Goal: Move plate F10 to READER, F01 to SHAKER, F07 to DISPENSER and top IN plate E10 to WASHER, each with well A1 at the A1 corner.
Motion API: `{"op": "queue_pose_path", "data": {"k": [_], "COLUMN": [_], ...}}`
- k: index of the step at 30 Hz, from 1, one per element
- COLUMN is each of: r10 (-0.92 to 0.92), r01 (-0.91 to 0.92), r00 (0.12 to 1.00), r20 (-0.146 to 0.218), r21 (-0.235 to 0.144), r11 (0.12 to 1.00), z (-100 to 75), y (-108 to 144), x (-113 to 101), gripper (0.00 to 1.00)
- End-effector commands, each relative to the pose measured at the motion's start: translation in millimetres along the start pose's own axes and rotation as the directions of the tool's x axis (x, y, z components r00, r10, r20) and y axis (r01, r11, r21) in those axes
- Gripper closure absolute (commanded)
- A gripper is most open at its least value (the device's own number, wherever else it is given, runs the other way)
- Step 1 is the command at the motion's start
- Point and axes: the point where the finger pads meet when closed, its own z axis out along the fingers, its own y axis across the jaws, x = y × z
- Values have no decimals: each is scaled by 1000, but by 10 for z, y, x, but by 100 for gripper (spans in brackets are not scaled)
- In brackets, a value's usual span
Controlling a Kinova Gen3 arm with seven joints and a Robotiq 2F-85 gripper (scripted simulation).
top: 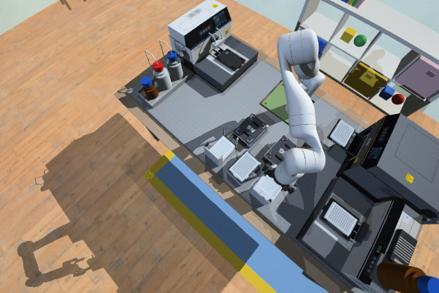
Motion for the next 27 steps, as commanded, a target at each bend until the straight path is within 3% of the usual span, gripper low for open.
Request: {"op": "queue_pose_path", "data": {"k": [1, 27], "r10": [0, 0], "r01": [0, 0], "r00": [1000, 1000], "r20": [2, 2], "r21": [0, 0], "r11": [1000, 1000], "z": [-56, -347], "y": [2, 2], "x": [-4, -3], "gripper": [6, 6]}}
